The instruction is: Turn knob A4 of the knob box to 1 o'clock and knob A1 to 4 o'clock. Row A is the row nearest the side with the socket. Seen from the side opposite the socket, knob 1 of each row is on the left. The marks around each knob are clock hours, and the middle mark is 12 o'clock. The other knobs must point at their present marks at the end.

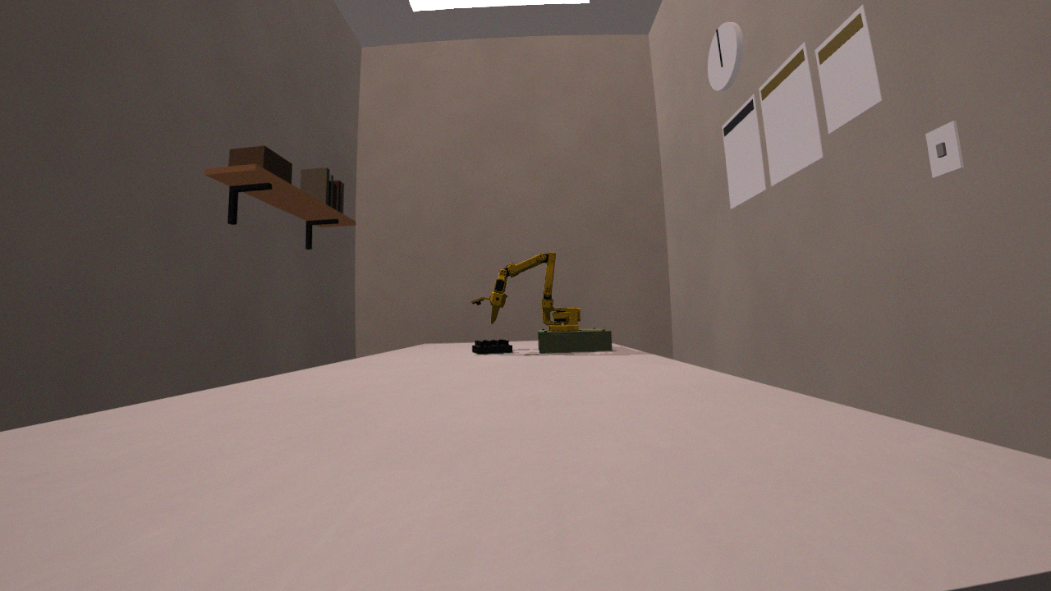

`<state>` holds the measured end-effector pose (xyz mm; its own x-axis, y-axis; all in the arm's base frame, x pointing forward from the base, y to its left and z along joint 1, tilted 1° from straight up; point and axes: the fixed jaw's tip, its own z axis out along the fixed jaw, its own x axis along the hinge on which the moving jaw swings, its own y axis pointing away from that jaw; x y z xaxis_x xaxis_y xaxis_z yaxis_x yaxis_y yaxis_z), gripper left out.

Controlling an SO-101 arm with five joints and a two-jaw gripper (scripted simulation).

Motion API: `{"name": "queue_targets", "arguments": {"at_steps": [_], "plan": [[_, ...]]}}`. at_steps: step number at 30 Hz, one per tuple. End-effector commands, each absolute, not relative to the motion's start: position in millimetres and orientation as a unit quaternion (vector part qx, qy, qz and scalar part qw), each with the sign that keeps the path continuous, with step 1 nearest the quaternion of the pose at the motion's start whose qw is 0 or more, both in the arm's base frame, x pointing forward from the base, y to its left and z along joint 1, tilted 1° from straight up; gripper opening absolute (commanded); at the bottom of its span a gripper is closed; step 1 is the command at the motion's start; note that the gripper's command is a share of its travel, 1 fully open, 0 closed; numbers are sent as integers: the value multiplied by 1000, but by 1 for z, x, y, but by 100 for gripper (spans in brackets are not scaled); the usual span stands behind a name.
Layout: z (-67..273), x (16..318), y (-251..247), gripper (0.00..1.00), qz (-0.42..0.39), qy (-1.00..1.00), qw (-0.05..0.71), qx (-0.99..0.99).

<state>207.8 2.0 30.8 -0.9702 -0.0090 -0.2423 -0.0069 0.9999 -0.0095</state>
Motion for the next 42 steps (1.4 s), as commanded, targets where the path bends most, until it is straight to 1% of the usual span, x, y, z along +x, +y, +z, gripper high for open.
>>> {"name": "queue_targets", "arguments": {"at_steps": [1,5,9,29,42], "plan": [[16,191,3,40,-2,998,64,-4],[9,178,3,40,-1,1000,21,-4],[5,171,3,40,0,1000,-1,-4],[4,170,3,40,0,1000,-5,-11],[4,169,4,39,0,998,-5,-61]]}}
